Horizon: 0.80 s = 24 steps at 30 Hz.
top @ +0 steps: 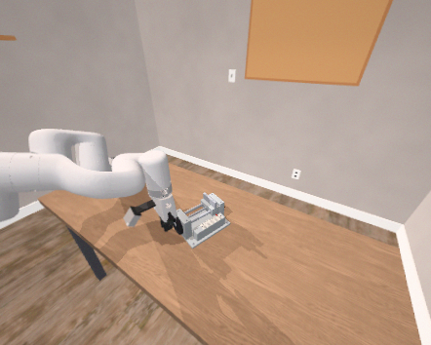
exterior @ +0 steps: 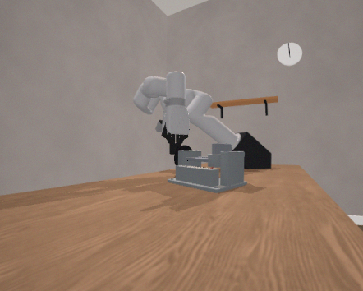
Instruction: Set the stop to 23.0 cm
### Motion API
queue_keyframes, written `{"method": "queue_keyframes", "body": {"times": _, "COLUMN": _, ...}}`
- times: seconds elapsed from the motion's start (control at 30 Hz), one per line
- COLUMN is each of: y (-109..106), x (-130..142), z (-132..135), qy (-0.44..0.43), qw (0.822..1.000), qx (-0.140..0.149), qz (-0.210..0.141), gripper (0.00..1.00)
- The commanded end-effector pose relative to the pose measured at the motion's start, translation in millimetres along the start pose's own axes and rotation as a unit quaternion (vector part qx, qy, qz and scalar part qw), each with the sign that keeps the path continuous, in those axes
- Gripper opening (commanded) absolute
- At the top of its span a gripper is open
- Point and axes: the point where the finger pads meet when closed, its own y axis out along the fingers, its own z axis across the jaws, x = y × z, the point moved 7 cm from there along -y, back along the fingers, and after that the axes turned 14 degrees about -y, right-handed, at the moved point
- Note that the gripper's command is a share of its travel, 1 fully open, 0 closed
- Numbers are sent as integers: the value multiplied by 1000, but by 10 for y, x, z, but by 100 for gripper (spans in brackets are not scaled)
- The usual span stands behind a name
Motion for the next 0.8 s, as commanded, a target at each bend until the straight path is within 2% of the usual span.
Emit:
{"method": "queue_keyframes", "body": {"times": 0.0, "y": 44, "x": -23, "z": -107, "qy": 0, "qw": 1000, "qx": 0, "qz": 0, "gripper": 6}}
{"method": "queue_keyframes", "body": {"times": 0.43, "y": 243, "x": -55, "z": -235, "qy": 0, "qw": 1000, "qx": 0, "qz": 0, "gripper": 6}}
{"method": "queue_keyframes", "body": {"times": 0.77, "y": 414, "x": -52, "z": -226, "qy": 0, "qw": 1000, "qx": 0, "qz": 0, "gripper": 6}}
